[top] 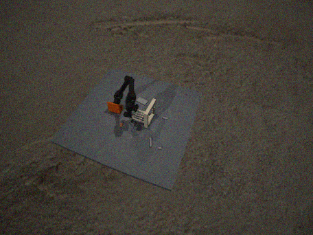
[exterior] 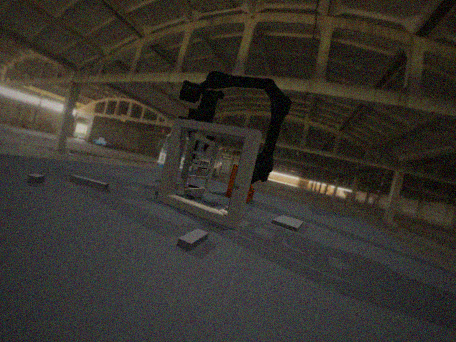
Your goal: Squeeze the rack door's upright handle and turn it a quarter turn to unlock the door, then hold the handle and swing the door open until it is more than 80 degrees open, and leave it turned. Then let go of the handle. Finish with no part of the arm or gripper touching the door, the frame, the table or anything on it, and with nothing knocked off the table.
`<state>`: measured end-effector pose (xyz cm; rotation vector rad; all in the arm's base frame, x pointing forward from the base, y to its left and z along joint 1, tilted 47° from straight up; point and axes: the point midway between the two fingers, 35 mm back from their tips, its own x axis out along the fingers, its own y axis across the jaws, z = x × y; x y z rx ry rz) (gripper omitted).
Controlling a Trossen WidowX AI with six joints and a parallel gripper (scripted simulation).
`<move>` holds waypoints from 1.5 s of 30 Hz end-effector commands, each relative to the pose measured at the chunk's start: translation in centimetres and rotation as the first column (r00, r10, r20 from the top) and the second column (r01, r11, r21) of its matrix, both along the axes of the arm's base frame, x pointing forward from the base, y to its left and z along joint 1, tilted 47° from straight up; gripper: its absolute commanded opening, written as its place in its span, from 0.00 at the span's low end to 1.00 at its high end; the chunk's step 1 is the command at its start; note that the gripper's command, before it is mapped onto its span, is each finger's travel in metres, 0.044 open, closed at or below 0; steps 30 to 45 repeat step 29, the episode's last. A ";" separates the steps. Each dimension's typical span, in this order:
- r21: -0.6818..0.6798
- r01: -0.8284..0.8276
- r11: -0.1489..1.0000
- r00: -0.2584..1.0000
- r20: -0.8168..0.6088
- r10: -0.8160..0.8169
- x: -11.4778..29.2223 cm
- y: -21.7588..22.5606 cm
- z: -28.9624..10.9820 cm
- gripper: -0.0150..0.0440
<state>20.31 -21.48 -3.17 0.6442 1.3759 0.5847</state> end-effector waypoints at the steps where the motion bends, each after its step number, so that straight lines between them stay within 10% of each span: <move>1: 0.001 -0.002 1.000 1.000 0.005 0.002 0.1 0.0 0.0 0.75; 45: -0.023 0.015 1.000 1.000 0.010 -0.014 -0.3 -2.9 2.7 0.75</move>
